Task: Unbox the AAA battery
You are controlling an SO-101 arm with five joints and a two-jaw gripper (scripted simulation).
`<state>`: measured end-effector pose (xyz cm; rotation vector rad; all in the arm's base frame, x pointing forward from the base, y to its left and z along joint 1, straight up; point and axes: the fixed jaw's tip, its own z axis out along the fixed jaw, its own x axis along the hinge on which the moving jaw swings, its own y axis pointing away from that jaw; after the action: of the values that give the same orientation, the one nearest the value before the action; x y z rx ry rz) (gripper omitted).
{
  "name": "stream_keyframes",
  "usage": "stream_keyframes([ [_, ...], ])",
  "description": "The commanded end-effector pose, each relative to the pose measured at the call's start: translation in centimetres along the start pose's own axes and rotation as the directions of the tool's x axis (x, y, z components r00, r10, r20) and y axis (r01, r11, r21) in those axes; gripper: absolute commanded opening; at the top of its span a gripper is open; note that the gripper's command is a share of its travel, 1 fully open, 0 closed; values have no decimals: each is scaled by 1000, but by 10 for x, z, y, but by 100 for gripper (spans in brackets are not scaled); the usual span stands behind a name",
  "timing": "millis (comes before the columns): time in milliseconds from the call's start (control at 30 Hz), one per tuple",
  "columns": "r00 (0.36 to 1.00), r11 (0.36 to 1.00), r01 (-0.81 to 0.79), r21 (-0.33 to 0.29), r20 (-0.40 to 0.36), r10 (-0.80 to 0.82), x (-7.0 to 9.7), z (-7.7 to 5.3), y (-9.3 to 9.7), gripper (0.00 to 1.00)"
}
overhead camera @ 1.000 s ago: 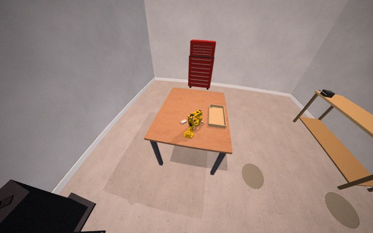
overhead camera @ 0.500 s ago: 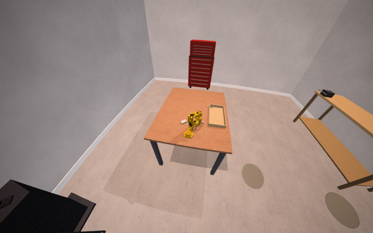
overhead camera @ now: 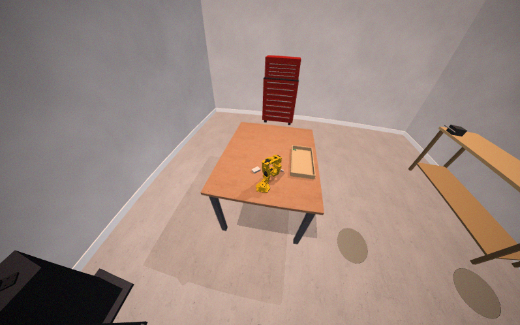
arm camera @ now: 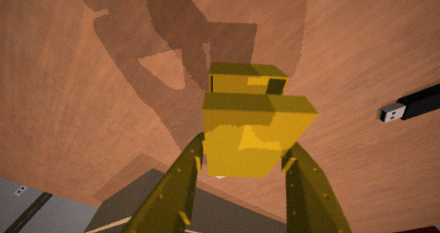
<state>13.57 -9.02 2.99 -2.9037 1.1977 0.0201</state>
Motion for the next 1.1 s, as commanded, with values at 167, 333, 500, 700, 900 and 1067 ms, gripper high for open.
stream_keyframes([
  [167,1000,1000,-2,4,-12,2,1,-1,-2,23],
  [333,1000,1000,-2,4,-12,2,1,-1,-2,23],
  [500,1000,1000,-2,4,-12,2,1,-1,-2,23],
  [700,1000,1000,-2,4,-12,2,0,-1,-1,23],
  [900,1000,1000,-2,4,-12,2,-2,1,2,23],
  [1067,1000,1000,-2,4,-12,2,-3,1,2,23],
])
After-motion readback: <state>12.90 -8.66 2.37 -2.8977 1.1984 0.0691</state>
